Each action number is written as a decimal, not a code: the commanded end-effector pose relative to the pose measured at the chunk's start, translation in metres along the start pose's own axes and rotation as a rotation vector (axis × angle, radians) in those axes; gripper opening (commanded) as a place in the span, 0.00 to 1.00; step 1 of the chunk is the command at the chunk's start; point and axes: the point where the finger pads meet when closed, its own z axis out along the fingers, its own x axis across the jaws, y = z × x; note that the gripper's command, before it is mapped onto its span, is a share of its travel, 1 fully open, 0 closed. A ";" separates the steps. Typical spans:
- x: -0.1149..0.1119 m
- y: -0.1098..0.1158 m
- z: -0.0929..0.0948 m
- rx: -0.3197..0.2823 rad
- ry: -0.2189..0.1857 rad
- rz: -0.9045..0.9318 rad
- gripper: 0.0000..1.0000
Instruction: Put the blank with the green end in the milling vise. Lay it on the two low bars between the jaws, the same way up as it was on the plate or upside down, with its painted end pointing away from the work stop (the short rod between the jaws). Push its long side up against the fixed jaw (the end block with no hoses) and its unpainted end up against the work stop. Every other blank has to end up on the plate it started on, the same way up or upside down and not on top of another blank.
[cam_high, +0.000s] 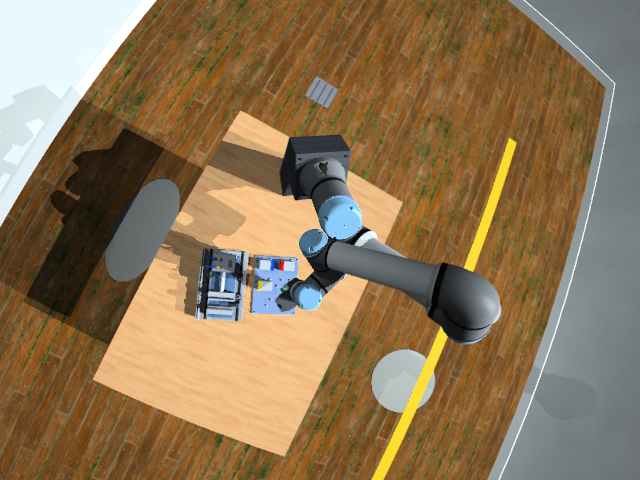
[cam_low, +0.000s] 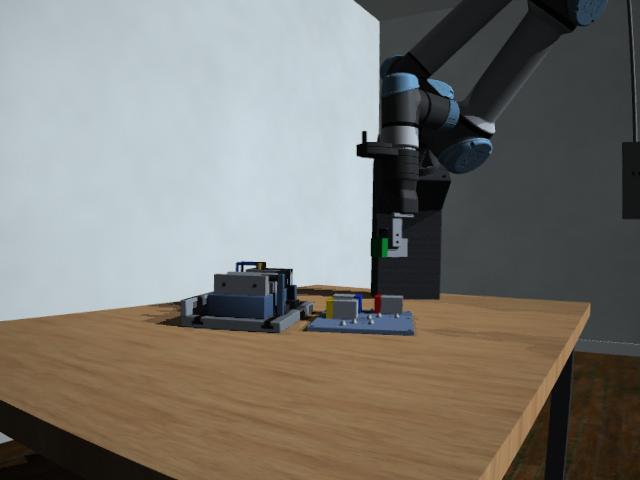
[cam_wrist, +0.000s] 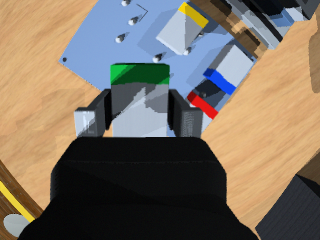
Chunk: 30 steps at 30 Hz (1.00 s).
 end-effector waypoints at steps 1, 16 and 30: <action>0.000 0.000 0.000 0.006 0.005 0.036 0.00; 0.000 0.000 0.000 0.007 0.005 0.264 0.00; 0.000 0.000 0.000 0.008 0.004 0.492 0.00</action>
